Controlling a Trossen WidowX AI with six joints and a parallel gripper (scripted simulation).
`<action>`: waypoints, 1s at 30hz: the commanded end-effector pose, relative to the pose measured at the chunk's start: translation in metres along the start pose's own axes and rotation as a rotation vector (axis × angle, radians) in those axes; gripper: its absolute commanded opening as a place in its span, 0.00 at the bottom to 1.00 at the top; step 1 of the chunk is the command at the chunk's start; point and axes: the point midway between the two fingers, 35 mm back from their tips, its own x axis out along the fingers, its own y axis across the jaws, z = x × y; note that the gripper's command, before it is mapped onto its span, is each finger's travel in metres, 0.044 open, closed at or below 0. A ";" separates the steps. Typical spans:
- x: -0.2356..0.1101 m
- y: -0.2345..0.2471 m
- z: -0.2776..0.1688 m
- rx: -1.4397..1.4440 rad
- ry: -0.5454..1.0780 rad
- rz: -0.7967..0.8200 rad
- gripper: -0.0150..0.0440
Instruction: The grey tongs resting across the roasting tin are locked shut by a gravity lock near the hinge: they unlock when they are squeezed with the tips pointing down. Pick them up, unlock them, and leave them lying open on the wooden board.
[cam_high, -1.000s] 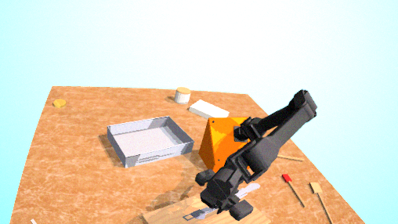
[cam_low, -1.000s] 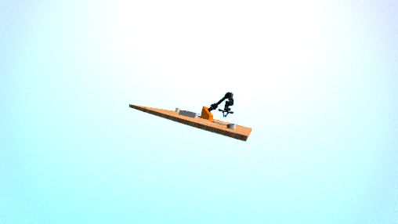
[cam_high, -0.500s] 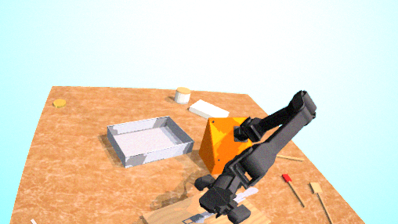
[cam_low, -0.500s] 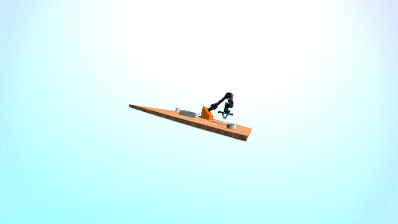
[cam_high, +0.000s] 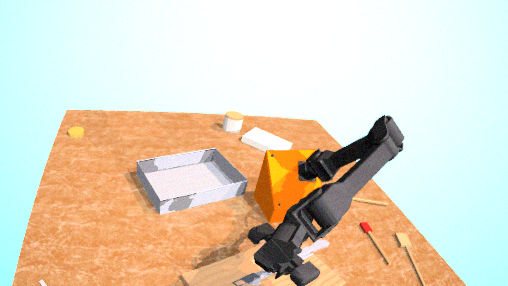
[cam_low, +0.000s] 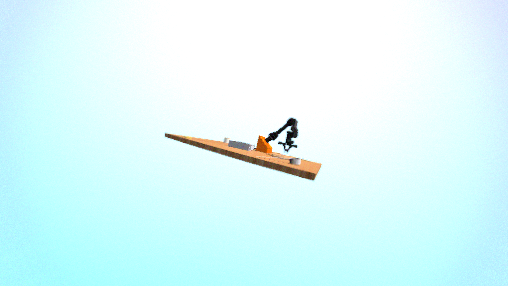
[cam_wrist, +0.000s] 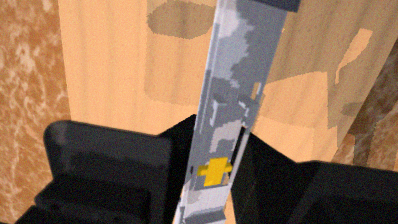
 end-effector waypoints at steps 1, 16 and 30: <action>0.000 0.000 0.000 0.000 0.000 0.000 0.58; -0.003 -0.007 0.002 -0.002 0.001 -0.006 1.00; -0.081 -0.151 0.000 0.004 0.003 -0.019 1.00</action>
